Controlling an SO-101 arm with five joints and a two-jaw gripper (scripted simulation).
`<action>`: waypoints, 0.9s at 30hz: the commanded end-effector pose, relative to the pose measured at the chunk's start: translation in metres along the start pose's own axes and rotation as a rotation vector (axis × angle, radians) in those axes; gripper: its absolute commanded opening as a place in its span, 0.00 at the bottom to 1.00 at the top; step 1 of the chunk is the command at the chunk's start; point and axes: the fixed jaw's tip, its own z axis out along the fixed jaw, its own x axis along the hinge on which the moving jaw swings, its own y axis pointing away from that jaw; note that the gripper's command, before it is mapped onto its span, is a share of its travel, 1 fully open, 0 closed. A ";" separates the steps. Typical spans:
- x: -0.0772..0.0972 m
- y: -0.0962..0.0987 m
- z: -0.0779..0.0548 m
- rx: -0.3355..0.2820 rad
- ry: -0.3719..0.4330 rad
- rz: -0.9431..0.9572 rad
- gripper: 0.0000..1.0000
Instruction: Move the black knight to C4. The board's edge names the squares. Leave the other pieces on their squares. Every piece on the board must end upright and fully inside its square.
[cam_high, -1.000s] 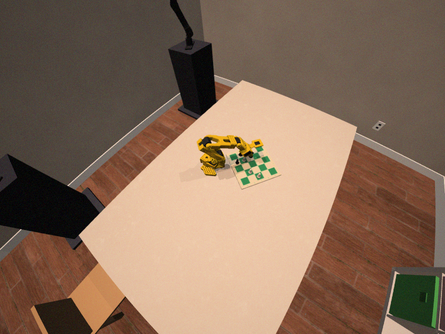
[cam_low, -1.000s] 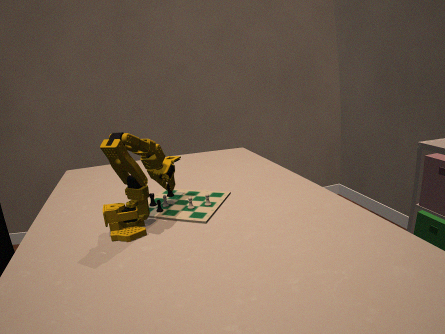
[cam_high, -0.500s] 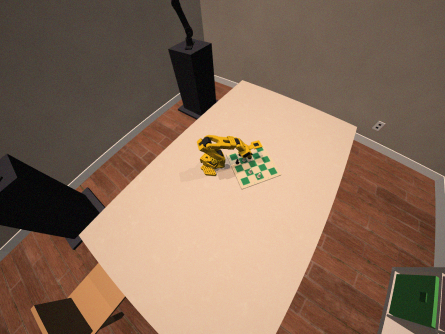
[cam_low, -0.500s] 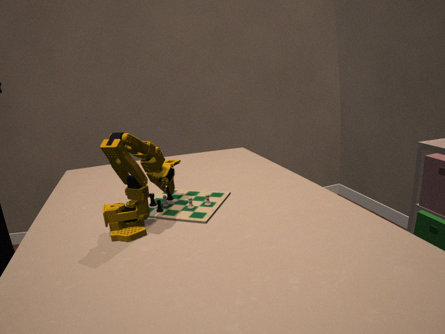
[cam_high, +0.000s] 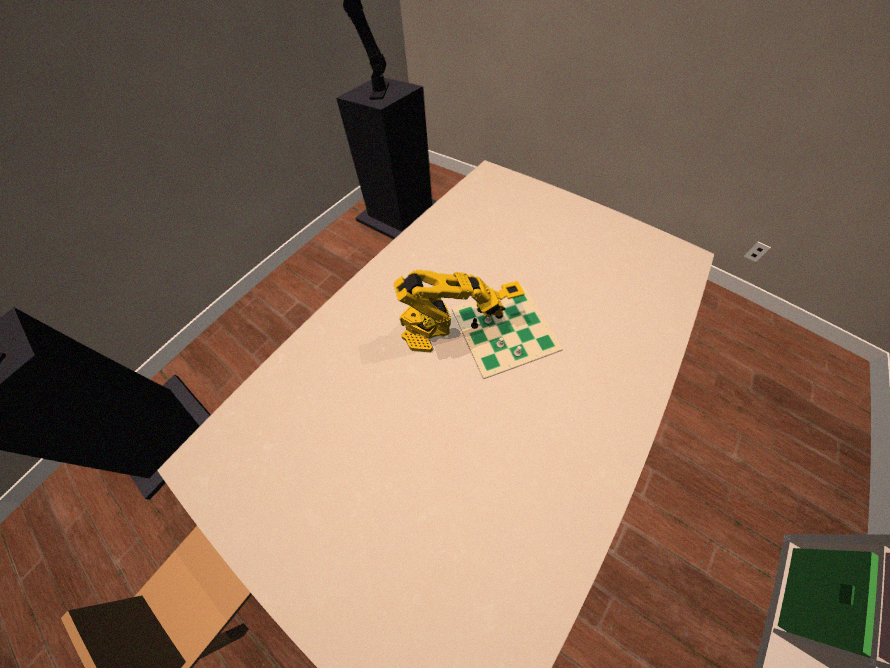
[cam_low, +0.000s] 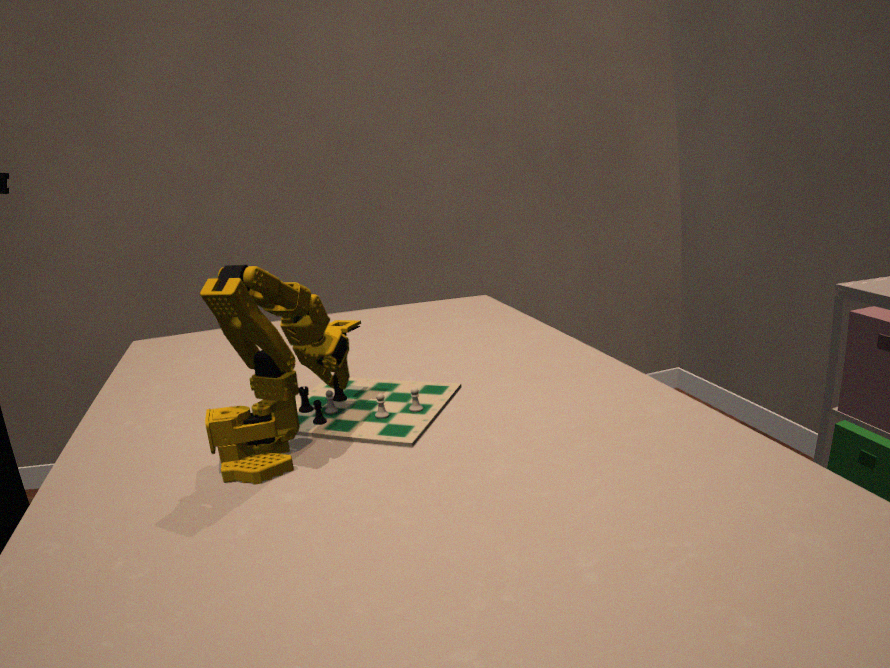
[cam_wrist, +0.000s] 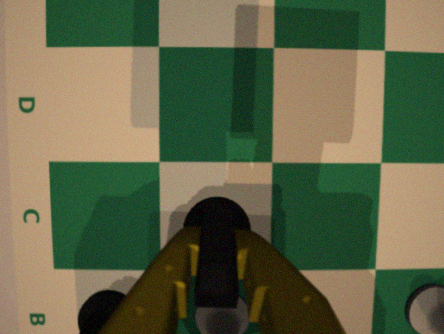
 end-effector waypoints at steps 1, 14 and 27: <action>0.000 0.001 -0.001 -0.004 0.003 -0.012 0.00; -0.004 0.002 -0.003 -0.005 0.003 -0.014 0.00; -0.004 0.002 -0.002 -0.005 0.003 -0.015 0.00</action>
